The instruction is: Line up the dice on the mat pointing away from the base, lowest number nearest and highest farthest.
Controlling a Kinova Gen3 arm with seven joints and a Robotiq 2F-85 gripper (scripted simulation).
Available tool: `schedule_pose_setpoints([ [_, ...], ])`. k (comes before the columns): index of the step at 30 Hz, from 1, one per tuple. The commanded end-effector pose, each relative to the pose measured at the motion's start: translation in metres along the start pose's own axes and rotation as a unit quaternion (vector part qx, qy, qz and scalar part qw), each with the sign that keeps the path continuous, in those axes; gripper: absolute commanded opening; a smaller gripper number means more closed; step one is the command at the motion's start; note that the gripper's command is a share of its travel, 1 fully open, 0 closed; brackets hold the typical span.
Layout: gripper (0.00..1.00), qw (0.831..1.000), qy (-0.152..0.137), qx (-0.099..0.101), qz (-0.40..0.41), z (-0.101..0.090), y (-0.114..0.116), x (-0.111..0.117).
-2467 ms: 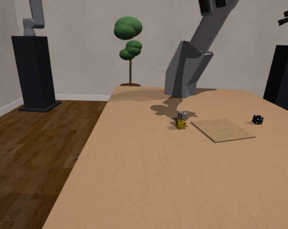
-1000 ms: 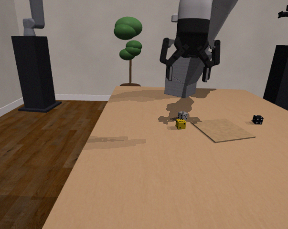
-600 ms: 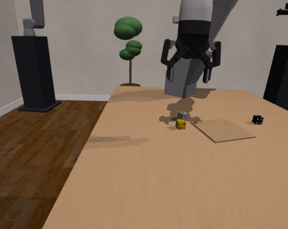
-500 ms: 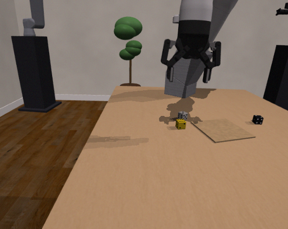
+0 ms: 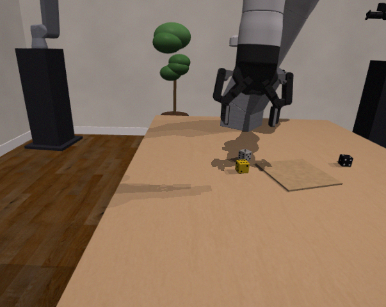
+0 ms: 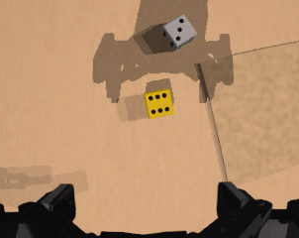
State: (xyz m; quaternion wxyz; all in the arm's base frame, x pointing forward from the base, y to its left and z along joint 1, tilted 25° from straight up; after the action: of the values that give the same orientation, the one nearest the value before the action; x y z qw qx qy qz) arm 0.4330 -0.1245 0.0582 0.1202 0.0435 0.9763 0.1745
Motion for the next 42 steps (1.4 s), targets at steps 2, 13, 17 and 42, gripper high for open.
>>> schedule_pose_setpoints([
  [2, 1.00, 1.000, 0.012, -0.008, 0.002, 0.039, 0.003, 0.007],
  [13, 1.00, 1.000, 0.012, -0.008, 0.002, 0.076, 0.004, 0.007],
  [17, 1.00, 1.000, 0.012, -0.008, 0.002, 0.076, 0.004, 0.007],
  [42, 1.00, 1.000, 0.012, -0.008, 0.002, 0.076, 0.004, 0.007],
])
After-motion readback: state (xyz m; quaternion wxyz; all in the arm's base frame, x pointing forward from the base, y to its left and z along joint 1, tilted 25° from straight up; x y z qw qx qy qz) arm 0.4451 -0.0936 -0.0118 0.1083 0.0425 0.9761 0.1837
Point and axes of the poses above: the point where the finger pads meet when closed, its own z axis out along the fingers, its own y axis across the jaws, x = y × z, the point moved 10 cm from there along -z, back along the fingers, and after that the axes turned 9 degrees about z, right-handed, at the moved point
